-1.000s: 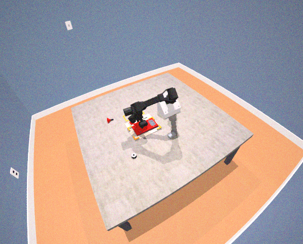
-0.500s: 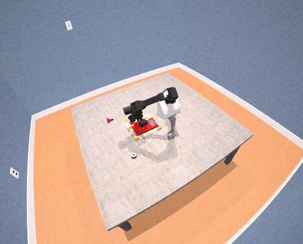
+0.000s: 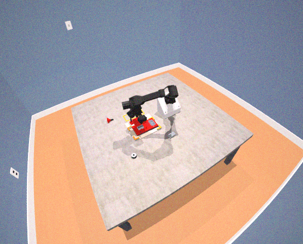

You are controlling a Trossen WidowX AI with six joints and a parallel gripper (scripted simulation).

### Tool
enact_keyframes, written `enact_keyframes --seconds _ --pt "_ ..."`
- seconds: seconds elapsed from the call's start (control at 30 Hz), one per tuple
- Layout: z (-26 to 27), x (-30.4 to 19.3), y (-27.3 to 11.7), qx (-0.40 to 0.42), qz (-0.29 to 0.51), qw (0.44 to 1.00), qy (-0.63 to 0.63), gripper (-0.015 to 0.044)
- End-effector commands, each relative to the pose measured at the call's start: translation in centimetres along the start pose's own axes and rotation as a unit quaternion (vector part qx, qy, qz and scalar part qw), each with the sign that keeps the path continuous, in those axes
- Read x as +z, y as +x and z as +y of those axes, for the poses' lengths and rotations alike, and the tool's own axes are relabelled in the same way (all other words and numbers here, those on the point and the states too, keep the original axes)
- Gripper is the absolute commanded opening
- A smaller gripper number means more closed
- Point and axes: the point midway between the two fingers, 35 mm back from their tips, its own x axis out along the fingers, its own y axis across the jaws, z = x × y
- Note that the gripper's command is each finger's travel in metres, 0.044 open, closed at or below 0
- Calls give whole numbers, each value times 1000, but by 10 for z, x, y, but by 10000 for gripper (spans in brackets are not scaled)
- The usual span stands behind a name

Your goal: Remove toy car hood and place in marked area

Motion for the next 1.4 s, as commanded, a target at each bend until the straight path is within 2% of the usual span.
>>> enact_keyframes --seconds 0.0,0.47,0.97,1.37 --pt "-4 1 1 -1 1 1000 1 0" --pt "-101 4 -8 -14 -3 1000 1 0" --pt "-197 -20 -10 -11 -3 1000 -4 0" --pt "-205 -24 -7 -9 -2 1000 -3 0"
